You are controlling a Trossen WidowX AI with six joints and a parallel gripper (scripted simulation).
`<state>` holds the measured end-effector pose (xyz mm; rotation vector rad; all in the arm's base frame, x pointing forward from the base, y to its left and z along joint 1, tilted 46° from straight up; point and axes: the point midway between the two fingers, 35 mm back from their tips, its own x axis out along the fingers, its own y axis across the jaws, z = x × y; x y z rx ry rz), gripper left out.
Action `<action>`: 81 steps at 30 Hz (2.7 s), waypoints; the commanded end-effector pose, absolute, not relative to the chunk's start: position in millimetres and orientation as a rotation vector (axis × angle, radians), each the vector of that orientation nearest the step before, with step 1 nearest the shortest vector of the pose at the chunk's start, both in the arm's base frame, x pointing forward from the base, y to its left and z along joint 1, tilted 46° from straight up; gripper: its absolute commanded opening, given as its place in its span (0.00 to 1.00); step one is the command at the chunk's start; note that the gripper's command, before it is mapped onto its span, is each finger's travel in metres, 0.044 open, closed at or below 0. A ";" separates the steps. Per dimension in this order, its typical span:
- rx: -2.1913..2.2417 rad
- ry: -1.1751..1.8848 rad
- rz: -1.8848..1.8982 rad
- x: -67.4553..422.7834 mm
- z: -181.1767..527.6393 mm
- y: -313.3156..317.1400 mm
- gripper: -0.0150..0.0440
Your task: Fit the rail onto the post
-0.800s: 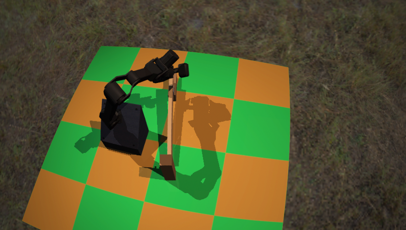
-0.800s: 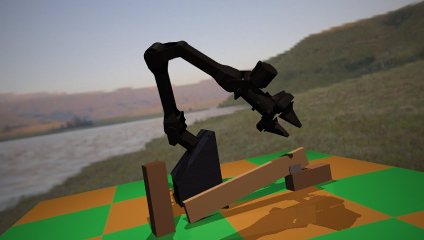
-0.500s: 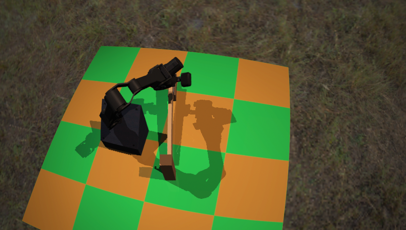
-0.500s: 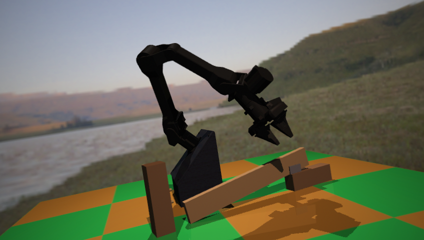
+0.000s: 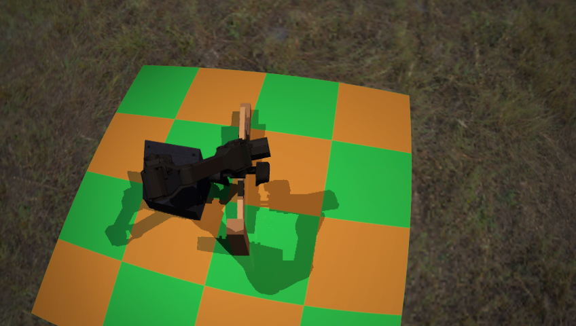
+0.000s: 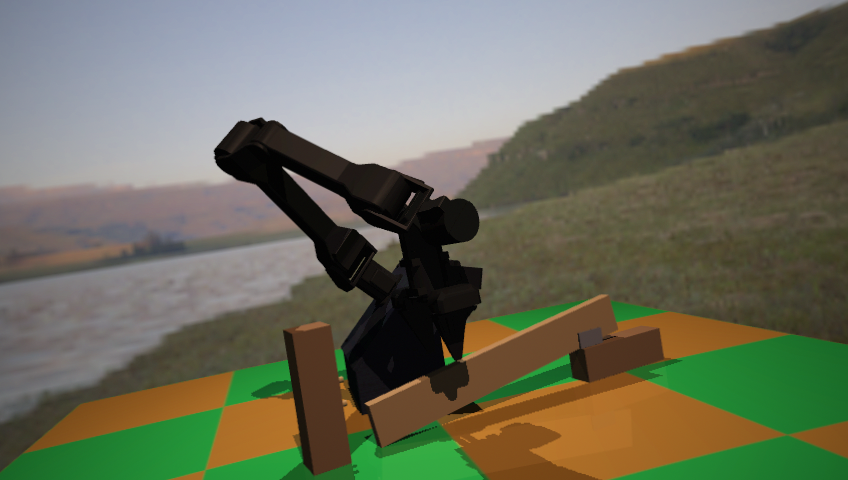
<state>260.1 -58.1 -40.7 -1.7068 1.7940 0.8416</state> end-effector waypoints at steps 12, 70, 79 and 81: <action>-1.732 1.852 0.873 252.9 -36.1 -77.6 1.00; -1.734 1.857 0.871 244.8 -78.6 -121.5 0.30; -1.734 1.857 0.871 244.8 -78.6 -121.5 0.25; -1.734 1.857 0.871 244.8 -78.6 -121.5 0.25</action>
